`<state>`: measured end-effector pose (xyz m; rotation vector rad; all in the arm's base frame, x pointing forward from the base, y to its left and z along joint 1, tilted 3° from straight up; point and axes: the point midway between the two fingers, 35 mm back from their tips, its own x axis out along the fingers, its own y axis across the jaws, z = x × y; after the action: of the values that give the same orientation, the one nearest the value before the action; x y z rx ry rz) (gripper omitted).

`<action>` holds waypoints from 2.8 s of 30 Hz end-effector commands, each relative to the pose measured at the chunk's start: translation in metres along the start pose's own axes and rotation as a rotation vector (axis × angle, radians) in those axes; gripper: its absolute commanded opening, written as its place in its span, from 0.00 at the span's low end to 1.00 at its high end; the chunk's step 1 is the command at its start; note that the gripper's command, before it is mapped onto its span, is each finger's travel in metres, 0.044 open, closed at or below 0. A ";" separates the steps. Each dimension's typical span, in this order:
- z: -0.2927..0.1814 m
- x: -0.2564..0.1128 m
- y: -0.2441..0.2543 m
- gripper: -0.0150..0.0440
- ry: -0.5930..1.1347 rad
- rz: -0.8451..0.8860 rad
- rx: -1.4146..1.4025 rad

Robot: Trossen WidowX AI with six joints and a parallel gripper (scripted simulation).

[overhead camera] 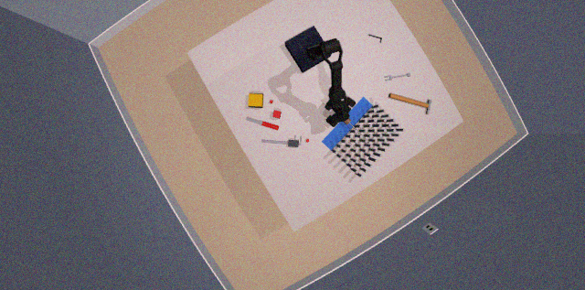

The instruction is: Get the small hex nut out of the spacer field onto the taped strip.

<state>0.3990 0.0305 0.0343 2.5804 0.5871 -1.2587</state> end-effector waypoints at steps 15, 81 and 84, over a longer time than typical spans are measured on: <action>0.004 0.012 0.002 0.25 0.009 0.006 0.003; 0.036 -0.004 0.001 0.25 0.006 0.003 -0.001; 0.038 -0.005 0.001 0.25 0.006 0.003 -0.001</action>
<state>0.3737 0.0157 0.0147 2.5859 0.5775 -1.2557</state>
